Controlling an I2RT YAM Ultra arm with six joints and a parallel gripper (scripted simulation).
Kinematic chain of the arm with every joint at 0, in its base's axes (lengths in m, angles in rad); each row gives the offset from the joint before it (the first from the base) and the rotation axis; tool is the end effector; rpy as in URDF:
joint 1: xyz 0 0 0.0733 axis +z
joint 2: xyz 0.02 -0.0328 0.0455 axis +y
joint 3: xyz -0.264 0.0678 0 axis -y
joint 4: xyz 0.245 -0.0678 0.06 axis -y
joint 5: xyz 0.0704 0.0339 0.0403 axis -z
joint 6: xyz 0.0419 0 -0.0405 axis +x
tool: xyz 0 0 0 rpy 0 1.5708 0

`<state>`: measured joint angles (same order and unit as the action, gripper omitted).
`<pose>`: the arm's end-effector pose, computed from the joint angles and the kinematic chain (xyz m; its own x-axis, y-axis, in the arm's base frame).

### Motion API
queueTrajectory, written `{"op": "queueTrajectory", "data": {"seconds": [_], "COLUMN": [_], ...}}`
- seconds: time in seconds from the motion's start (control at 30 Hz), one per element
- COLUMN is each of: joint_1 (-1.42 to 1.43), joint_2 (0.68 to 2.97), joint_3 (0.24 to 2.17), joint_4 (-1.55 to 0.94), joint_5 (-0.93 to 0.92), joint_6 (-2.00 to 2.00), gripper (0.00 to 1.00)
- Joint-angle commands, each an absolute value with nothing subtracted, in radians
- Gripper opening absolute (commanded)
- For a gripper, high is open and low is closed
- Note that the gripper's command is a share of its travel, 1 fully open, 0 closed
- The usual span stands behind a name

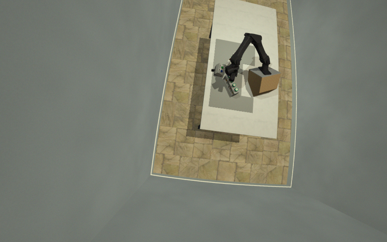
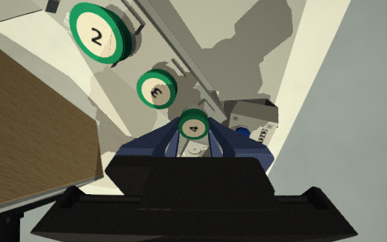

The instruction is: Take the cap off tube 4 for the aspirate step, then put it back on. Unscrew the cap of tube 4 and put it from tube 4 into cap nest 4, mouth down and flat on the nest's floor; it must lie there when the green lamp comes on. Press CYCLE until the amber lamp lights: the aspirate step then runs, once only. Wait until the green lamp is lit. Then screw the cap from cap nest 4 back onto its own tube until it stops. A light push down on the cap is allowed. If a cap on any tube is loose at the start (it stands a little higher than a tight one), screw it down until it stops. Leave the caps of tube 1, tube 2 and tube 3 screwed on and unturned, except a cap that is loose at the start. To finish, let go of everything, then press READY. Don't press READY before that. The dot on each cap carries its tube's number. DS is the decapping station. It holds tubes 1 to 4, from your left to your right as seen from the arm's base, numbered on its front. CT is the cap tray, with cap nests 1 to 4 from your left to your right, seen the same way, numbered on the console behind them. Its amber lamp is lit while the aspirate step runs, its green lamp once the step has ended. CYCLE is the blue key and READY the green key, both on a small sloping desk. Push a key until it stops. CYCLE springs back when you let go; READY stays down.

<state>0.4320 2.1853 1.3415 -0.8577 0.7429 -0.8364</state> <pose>0.3442 0.1287 0.0910 -0.3151 -0.7472 0.5851 -0.9286 0.1154 -0.3527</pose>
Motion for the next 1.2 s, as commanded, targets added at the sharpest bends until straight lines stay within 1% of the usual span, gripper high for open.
{"op": "queueTrajectory", "data": {"seconds": [0.0,0.47,0.53,1.03,1.1,1.17], "joint_1": [0.456,0.455,0.455,0.454,0.454,0.454], "joint_2": [2.156,2.157,2.157,2.157,2.157,2.157], "joint_3": [1.335,1.327,1.327,1.337,1.337,1.337], "joint_4": [-0.854,-0.845,-0.845,-0.852,-0.852,-0.851], "joint_5": [0.745,0.746,0.746,0.745,0.745,0.747], "joint_6": [-0.753,-0.055,-0.055,0.694,0.694,0.794], "gripper": [0.0,0.0,0.0,0.0,0.0,0.0]}}
